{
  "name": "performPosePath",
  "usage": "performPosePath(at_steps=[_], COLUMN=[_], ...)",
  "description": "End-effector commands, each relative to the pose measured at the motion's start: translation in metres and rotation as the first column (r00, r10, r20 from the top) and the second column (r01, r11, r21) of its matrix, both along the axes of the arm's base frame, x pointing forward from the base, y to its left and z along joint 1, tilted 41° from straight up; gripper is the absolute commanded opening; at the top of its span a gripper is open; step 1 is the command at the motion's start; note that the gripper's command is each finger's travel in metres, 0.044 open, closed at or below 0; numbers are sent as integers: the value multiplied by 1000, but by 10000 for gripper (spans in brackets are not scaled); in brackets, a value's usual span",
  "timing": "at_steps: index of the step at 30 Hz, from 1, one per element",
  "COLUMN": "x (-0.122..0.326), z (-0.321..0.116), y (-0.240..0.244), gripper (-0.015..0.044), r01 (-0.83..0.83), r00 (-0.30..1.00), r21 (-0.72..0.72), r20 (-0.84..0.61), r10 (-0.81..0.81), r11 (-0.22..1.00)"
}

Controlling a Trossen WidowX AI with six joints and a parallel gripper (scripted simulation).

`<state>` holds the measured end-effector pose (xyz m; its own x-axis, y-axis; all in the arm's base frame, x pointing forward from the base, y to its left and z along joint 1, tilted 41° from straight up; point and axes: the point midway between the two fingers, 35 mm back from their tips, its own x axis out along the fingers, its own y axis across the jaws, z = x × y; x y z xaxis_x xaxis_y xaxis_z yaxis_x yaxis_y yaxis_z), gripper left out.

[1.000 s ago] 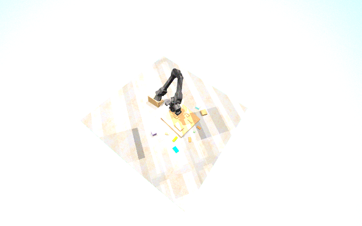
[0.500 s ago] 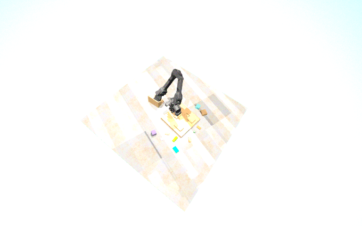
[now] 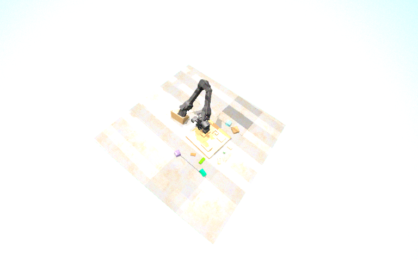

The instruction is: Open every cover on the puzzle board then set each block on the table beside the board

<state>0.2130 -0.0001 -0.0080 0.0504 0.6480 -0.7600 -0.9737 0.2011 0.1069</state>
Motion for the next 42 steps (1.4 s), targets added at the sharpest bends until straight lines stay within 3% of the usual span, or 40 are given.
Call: performPosePath(at_steps=[1,42], x=[3,13], z=[4,28], y=[3,30], gripper=[0,0], r01=[2,3], r00=[1000,1000], r21=[-1,-3], r20=[6,6], r10=[-2,-3], r11=[1000,1000])
